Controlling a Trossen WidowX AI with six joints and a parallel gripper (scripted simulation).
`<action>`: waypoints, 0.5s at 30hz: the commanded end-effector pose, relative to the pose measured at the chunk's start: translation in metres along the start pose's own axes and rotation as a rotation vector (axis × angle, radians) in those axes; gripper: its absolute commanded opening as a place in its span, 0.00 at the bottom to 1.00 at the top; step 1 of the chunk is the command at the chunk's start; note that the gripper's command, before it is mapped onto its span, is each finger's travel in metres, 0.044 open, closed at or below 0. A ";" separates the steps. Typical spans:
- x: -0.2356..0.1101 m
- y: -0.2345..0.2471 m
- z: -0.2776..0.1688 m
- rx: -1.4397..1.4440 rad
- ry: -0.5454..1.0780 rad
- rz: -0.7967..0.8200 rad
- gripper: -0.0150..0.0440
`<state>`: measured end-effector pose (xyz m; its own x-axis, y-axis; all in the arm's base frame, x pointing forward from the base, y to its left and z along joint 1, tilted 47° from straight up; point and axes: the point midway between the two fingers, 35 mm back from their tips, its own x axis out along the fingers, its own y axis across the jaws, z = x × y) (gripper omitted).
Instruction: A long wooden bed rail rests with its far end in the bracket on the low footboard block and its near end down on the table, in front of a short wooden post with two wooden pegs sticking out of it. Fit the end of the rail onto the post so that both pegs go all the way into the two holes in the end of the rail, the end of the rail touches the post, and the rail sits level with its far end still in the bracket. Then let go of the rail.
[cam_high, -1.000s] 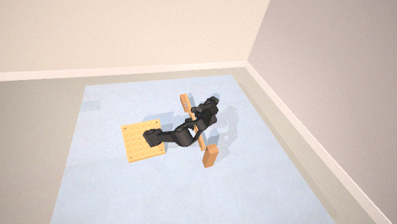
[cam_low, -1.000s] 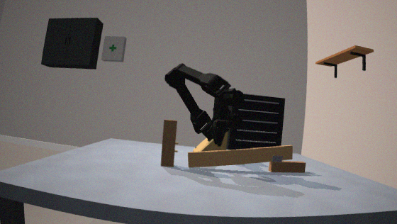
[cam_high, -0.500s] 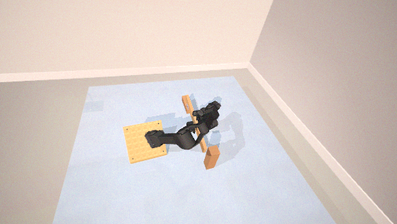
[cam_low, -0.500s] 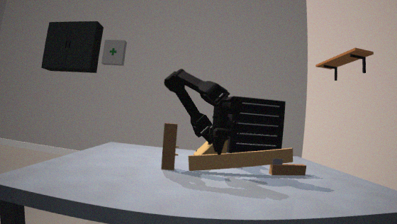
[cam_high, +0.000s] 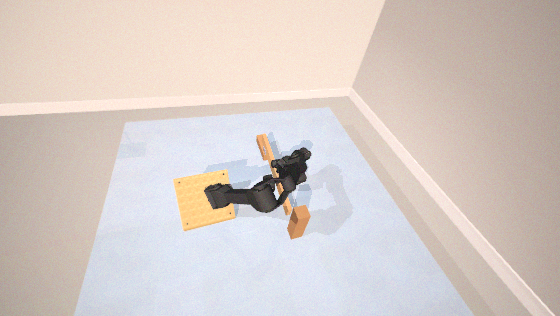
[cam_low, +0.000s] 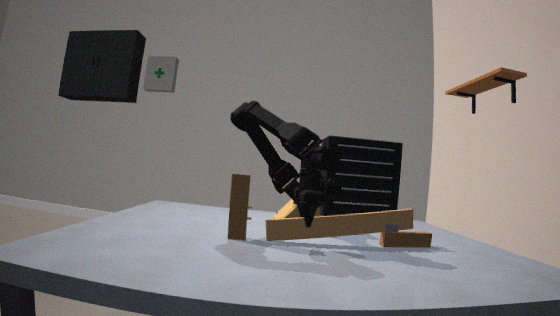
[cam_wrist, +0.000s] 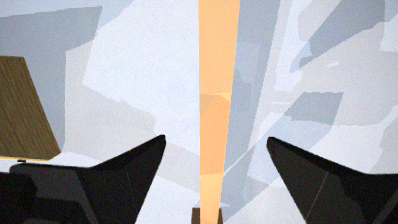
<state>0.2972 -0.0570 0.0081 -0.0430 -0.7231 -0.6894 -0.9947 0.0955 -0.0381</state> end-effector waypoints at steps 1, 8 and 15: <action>0.009 0.003 -0.001 -0.007 0.007 0.007 1.00; 0.021 0.004 -0.002 -0.007 0.009 0.007 1.00; 0.029 0.005 -0.003 -0.007 0.011 0.008 1.00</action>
<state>0.2943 -0.0753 -0.0073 -0.0446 -0.7260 -0.6862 -0.9946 0.0966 -0.0376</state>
